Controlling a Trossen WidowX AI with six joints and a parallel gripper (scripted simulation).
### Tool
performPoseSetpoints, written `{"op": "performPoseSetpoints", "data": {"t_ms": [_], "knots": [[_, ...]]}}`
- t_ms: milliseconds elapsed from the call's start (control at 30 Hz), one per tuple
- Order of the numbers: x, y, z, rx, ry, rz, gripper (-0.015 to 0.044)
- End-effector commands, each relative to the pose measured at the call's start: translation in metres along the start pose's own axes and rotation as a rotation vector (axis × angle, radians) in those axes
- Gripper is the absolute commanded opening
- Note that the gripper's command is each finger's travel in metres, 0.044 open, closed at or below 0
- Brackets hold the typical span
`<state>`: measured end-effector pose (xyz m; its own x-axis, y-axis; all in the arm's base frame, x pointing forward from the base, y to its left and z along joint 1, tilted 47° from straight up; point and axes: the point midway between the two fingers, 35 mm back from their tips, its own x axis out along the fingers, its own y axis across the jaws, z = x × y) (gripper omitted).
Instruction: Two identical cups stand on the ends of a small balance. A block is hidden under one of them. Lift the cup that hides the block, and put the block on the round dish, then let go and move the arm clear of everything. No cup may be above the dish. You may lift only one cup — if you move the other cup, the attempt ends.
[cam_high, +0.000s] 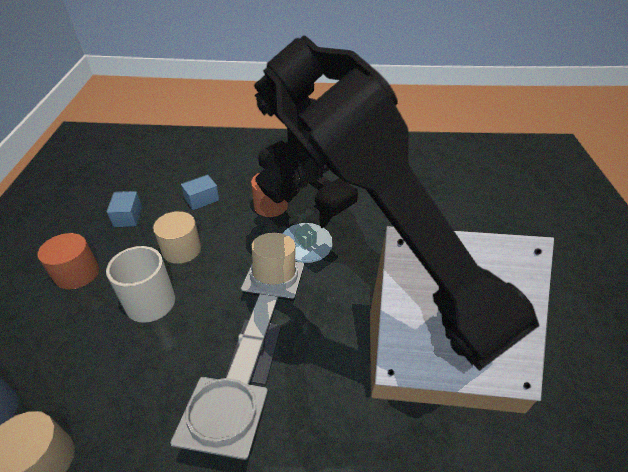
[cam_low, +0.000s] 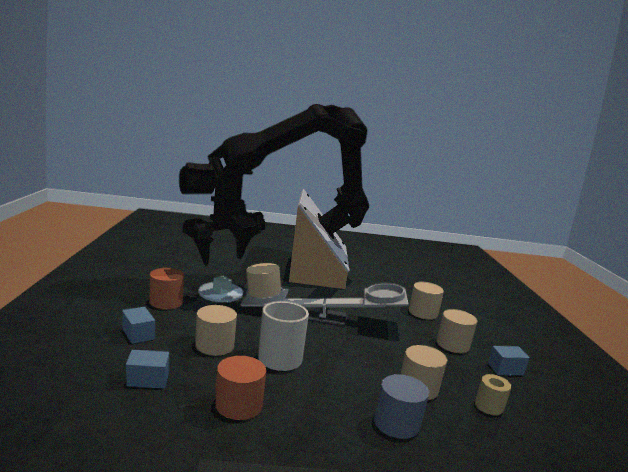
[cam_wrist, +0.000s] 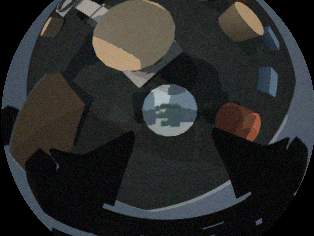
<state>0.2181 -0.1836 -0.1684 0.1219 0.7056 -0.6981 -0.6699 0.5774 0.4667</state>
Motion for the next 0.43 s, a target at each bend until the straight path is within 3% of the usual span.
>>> {"op": "performPoseSetpoints", "data": {"t_ms": [0, 400], "knots": [[-0.033, 0.001, -0.002, 0.0, 0.0, -0.009, 0.044], [-0.043, 0.002, -0.002, 0.001, 0.0, -0.011, 0.044]]}}
